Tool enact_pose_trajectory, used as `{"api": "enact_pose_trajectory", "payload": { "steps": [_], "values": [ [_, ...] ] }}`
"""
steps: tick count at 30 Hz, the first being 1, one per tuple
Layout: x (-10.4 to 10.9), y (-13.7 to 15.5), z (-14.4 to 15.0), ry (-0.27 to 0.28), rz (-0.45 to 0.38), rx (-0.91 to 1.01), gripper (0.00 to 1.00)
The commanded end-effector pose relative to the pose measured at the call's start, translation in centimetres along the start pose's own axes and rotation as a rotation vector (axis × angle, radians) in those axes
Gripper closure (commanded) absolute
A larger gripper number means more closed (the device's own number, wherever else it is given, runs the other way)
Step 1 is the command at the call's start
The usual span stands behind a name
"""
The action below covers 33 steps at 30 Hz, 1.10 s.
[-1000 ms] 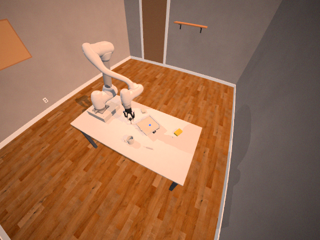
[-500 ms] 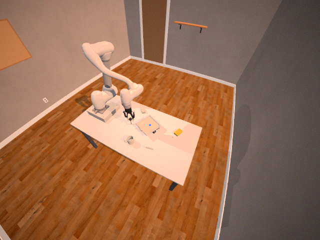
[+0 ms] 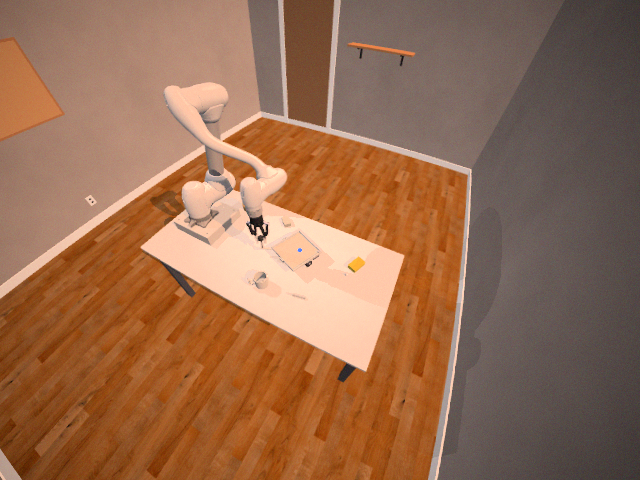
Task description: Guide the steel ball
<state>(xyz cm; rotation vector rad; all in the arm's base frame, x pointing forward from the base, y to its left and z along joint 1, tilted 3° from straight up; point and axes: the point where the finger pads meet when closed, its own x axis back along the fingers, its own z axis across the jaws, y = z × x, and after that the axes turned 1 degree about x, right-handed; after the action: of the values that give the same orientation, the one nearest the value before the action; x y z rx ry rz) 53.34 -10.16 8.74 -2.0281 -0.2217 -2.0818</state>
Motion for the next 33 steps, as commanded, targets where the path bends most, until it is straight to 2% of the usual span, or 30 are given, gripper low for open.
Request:
{"api": "enact_pose_trajectory", "payload": {
  "steps": [1,21,33],
  "values": [
    [0.01,0.00,0.01,0.000,0.000,0.000,1.00],
    [0.01,0.00,0.01,0.000,0.000,0.000,1.00],
    [-0.78,-0.01,-0.35,0.000,0.000,0.000,1.00]
  ]
}}
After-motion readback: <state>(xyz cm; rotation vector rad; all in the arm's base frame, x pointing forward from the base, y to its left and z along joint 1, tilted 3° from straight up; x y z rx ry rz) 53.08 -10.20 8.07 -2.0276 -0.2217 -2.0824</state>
